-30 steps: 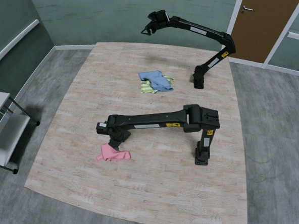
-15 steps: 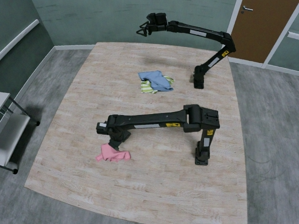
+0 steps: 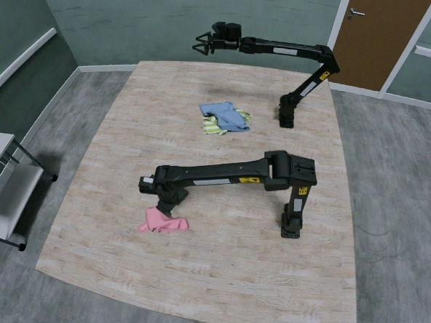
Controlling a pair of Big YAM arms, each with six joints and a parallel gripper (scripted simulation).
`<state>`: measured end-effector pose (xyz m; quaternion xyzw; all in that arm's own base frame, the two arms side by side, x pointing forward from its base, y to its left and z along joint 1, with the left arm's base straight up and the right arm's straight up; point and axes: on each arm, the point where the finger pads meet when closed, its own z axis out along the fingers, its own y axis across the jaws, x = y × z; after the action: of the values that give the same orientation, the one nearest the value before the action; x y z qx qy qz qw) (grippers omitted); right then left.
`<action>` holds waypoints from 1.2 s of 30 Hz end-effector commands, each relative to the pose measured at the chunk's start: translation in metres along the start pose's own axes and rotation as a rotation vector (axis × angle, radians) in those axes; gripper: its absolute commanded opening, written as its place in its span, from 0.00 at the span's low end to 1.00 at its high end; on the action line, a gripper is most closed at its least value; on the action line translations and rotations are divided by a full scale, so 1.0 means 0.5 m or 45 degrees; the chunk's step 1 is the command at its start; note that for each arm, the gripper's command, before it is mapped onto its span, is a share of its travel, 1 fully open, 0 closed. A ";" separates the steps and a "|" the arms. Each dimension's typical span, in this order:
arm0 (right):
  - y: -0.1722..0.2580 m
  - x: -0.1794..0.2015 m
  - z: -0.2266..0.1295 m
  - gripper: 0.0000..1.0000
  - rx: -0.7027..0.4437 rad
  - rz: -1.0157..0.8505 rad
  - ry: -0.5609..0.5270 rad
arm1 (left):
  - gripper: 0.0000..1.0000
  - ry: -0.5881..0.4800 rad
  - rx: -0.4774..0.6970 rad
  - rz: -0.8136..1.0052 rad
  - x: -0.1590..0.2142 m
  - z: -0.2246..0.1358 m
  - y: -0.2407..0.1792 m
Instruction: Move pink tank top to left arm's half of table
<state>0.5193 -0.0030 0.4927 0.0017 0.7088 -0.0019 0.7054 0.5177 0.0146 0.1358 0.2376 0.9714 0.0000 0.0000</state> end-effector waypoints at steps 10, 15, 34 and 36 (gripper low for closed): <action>0.016 -0.026 0.010 0.92 -0.017 0.017 -0.044 | 0.92 -0.211 -0.107 -0.079 -0.038 -0.081 0.012; 0.007 -0.025 0.010 0.92 -0.006 0.017 -0.043 | 0.92 -0.369 -0.177 -0.136 -0.061 -0.124 0.020; 0.007 -0.025 0.010 0.92 -0.006 0.017 -0.043 | 0.92 -0.933 -0.365 -0.301 -0.113 -0.314 0.032; 0.007 -0.025 0.010 0.92 -0.006 0.017 -0.043 | 0.92 -1.002 -0.380 -0.319 -0.114 -0.341 0.032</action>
<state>0.5213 -0.0007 0.4885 0.0012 0.7087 -0.0013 0.7055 0.5670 0.0086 0.2467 0.1342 0.9413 0.0476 0.3059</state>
